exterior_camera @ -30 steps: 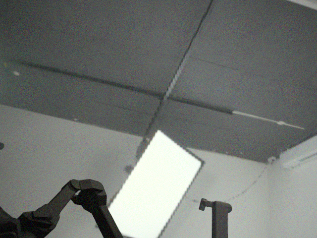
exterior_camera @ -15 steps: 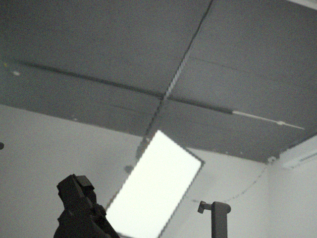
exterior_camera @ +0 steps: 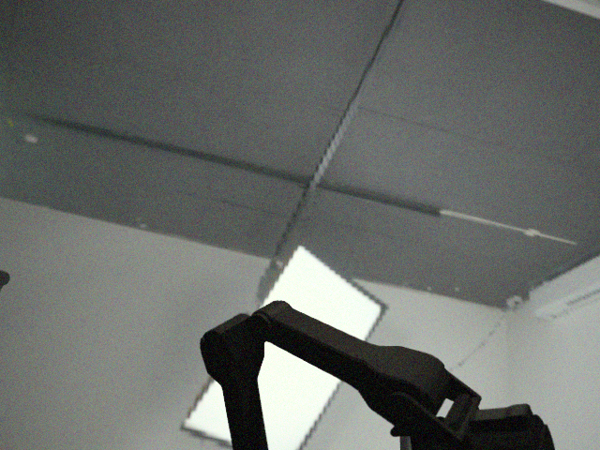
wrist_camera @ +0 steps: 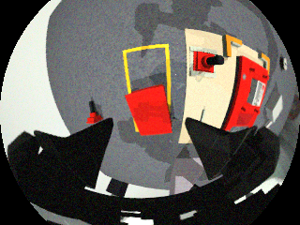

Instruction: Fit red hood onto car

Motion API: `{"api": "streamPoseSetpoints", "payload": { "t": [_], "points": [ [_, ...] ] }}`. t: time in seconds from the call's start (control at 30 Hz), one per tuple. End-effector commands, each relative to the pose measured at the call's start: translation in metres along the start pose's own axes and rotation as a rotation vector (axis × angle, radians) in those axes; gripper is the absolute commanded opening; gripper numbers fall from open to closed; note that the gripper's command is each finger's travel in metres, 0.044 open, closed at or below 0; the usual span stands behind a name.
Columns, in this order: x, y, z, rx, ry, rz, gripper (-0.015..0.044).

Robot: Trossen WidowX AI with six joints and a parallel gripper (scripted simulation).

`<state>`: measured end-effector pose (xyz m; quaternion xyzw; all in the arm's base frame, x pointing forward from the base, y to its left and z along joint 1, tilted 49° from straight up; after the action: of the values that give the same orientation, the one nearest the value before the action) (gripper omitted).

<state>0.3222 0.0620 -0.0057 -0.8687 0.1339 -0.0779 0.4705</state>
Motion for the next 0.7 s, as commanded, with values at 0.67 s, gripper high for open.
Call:
{"api": "streamPoseSetpoints", "payload": {
  "t": [0.67],
  "points": [
    [-0.0313,0.0119,0.035,-0.274,-0.299,-0.046,0.044]
  ]
}}
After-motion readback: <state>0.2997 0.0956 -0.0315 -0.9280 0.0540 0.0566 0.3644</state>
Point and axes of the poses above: the point midway between the two fingers, 35 mm back from their tips, its own y axis out along the fingers, its own z axis across the jaws, x = y × z, the point moved 6 cm from there along -y, back along the fingers, and after that the axes turned 2 degrees about -y, right-handed, at the moved point
